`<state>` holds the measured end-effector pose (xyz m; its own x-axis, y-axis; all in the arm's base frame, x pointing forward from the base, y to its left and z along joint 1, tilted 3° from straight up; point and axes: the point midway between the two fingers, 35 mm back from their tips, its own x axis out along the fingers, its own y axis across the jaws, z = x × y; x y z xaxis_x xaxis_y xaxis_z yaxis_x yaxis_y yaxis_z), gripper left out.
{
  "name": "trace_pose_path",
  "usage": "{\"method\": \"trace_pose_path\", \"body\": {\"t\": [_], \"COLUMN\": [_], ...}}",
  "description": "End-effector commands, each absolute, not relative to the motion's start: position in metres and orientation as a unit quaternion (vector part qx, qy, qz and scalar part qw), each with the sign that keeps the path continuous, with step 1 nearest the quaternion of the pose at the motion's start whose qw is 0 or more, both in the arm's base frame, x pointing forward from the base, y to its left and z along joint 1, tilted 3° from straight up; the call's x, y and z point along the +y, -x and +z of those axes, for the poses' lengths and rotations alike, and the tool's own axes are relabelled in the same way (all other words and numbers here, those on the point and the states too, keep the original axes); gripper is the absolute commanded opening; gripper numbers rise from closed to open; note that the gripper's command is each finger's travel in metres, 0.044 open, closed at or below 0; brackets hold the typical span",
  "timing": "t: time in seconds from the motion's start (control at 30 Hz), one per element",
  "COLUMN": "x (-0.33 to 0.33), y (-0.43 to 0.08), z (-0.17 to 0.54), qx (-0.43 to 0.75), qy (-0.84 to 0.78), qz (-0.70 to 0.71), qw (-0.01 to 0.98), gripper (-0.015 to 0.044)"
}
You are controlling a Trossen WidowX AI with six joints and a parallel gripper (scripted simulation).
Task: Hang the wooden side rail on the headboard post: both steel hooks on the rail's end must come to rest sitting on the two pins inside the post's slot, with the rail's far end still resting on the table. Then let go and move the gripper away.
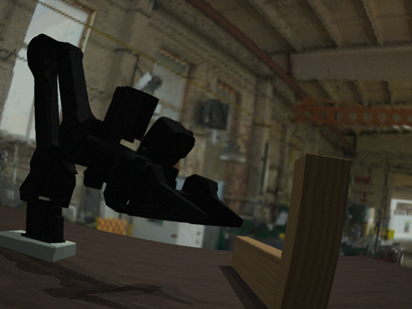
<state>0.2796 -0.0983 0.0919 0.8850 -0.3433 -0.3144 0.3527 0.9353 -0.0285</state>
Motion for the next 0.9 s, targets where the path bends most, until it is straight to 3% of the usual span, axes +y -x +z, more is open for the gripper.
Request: {"method": "trace_pose_path", "body": {"t": [0.0,0.5,0.87], "x": [-0.099,-0.068,-0.066], "y": [-0.298,-0.334,-0.334], "z": [0.093,0.133,0.136], "qx": [0.193,0.280,0.279], "qy": [-0.056,-0.108,-0.105], "qz": [-0.211,-0.388,-0.396], "qw": [0.957,0.871,0.868], "gripper": [0.0440,0.0440,0.0440]}}
